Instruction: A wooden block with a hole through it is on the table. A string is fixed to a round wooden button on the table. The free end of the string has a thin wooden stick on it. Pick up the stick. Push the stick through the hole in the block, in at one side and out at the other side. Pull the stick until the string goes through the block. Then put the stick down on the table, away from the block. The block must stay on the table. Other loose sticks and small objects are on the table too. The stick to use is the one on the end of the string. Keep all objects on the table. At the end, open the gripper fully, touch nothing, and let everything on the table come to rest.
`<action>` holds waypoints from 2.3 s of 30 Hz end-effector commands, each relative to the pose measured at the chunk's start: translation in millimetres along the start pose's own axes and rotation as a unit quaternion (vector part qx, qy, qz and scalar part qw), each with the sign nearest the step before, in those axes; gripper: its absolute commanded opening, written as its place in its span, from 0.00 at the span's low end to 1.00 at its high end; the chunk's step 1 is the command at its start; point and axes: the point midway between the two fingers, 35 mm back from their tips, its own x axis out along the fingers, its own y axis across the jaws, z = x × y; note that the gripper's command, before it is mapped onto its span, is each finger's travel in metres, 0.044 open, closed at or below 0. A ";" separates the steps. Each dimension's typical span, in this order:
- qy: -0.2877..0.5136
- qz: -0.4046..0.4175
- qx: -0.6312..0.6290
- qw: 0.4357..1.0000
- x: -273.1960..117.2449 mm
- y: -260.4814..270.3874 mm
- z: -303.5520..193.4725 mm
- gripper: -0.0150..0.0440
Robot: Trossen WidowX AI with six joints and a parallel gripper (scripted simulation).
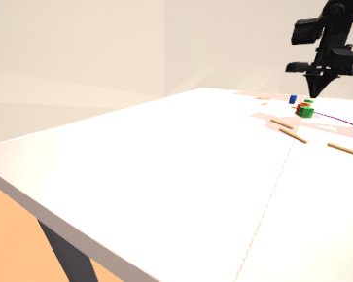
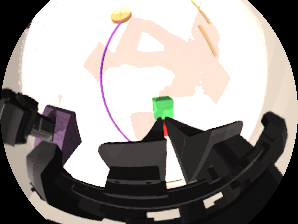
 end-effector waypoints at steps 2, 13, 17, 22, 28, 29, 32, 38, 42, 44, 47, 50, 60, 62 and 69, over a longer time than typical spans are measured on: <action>0.000 0.000 0.000 1.000 0.0 0.0 0.0 0.25; 0.001 0.000 0.037 0.999 -0.2 0.8 -3.4 0.34; 0.004 0.000 0.249 0.968 -1.1 6.6 -22.9 0.52; 0.007 -0.002 0.509 0.861 -2.0 16.3 -47.4 0.74; 0.007 -0.004 0.759 0.651 -2.3 30.4 -74.8 1.00; 0.007 -0.004 0.778 0.628 -2.3 32.6 -78.4 1.00; 0.006 -0.004 0.829 0.559 -2.2 37.6 -86.3 1.00; 0.005 -0.004 0.908 0.419 -1.9 45.4 -97.3 1.00; 0.005 -0.003 0.948 0.319 -1.5 50.5 -104.1 1.00; 0.004 -0.003 0.960 0.281 -1.5 51.7 -105.5 1.00; 0.004 -0.003 0.961 0.278 -1.5 51.8 -105.7 1.00; 0.004 -0.003 0.961 0.278 -1.5 51.8 -105.7 1.00; 0.004 -0.003 0.961 0.278 -1.5 51.8 -105.7 1.00; 0.004 -0.003 0.961 0.278 -1.5 51.8 -105.7 1.00; 0.004 -0.003 0.961 0.278 -1.5 51.8 -105.7 0.91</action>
